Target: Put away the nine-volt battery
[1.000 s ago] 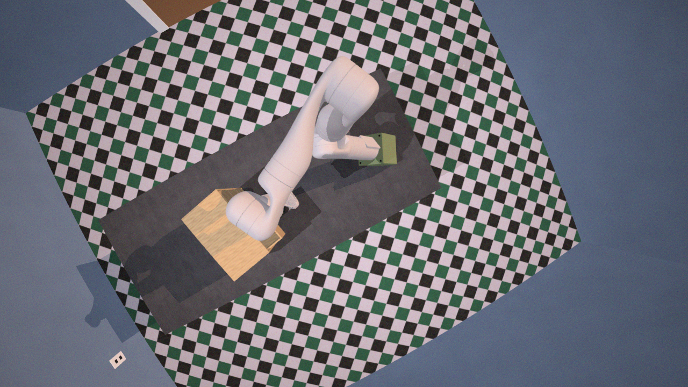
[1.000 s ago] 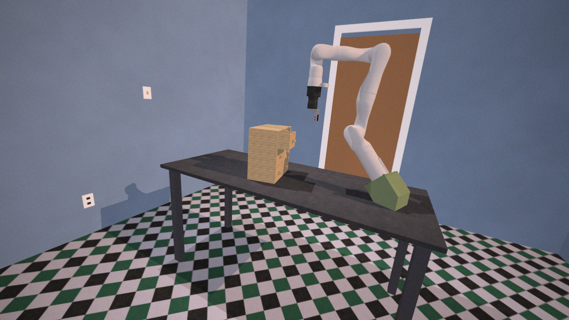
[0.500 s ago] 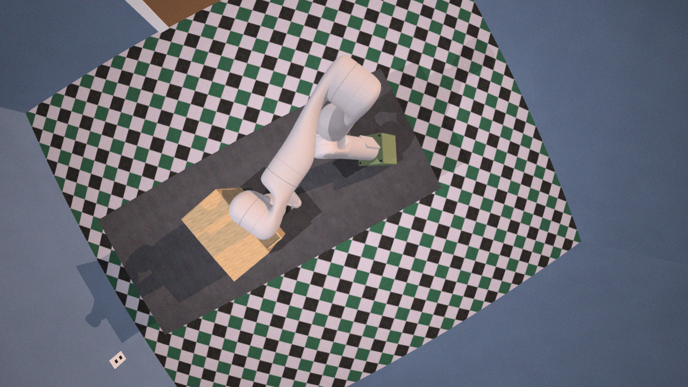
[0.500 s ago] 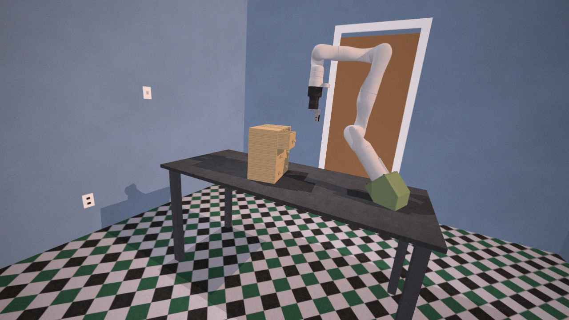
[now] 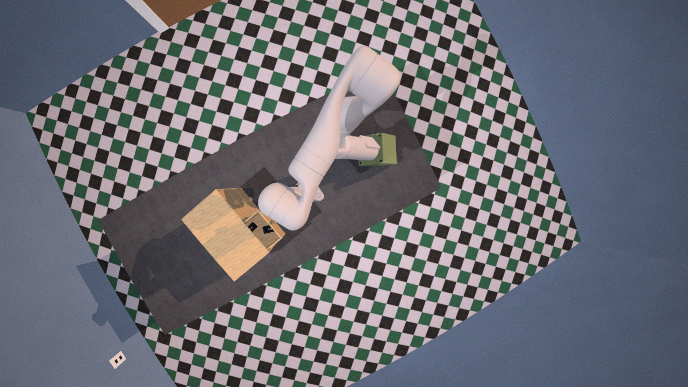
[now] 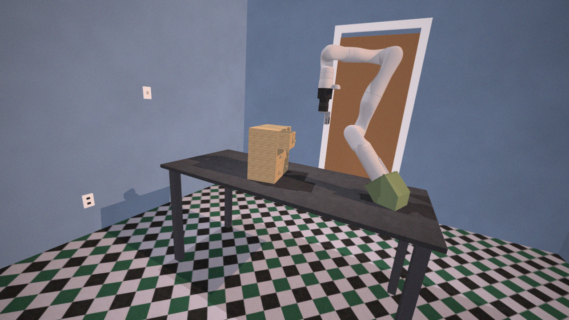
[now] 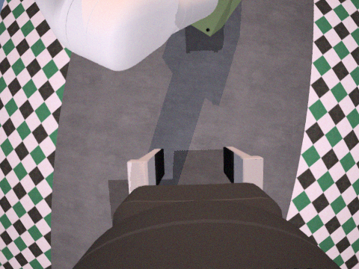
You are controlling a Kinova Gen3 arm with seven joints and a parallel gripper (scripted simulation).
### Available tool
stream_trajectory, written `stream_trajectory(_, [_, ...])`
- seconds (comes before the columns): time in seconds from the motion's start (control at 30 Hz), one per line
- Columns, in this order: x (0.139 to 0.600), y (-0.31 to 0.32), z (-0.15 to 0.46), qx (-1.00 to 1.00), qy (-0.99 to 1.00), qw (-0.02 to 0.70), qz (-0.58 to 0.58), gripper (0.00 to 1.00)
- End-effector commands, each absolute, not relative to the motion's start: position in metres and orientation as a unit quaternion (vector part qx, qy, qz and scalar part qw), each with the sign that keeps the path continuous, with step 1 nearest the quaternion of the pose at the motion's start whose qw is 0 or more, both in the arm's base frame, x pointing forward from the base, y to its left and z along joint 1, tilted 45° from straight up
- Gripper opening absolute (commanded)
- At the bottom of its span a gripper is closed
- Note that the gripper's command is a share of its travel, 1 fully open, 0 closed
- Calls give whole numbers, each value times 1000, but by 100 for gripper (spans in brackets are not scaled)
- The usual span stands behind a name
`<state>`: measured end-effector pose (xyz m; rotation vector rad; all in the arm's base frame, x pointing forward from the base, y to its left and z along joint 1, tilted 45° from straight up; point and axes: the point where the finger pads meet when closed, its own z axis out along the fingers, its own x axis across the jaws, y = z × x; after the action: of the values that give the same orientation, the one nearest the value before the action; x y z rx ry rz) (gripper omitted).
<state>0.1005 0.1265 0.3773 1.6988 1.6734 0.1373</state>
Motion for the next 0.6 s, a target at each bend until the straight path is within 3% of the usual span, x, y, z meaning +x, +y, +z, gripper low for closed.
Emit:
stream_trajectory(0.0, [96,128,376,656,652,375,57,100])
stream_trajectory(0.57, [93,129,367,652,651,382,64,100])
